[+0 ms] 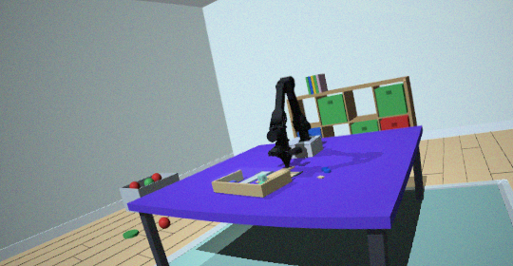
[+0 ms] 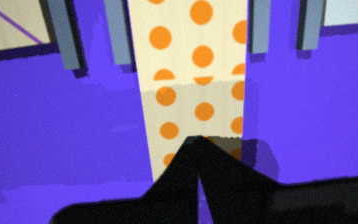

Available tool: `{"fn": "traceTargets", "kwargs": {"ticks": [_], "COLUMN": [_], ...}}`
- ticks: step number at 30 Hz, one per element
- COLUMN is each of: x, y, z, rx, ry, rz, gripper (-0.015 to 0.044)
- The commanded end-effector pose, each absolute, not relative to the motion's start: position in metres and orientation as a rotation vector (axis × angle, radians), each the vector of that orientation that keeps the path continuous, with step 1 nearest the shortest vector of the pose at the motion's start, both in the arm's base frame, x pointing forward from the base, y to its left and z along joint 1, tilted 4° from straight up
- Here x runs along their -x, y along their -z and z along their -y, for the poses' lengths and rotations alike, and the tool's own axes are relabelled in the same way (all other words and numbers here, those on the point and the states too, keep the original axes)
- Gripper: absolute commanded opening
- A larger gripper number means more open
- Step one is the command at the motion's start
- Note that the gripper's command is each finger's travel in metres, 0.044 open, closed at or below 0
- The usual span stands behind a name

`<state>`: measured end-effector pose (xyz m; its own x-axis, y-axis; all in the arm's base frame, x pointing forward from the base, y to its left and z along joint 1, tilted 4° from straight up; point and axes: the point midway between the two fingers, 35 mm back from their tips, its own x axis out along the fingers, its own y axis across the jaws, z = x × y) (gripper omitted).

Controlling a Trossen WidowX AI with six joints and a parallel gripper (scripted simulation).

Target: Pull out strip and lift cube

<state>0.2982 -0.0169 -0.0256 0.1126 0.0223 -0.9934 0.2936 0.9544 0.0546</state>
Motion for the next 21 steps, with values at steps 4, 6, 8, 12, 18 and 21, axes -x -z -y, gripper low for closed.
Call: {"fn": "traceTargets", "kwargs": {"ticks": [4,6,8,12,18,21], "x": [-0.280,-0.278,-0.275,-0.269,-0.261,-0.256], "y": [0.033,0.033,0.033,0.034,0.034,0.035], "z": [0.013,0.012,0.012,0.010,0.007,0.006], "rx": [-0.266,-0.266,-0.266,-0.266,-0.266,-0.266], "ry": [0.210,0.210,0.210,0.210,0.210,0.210], "rz": [-1.481,-1.481,-1.481,-1.481,-1.482,-1.483], "gripper": [0.0000,0.0000,0.0000,0.0000,0.0000,0.0000]}}
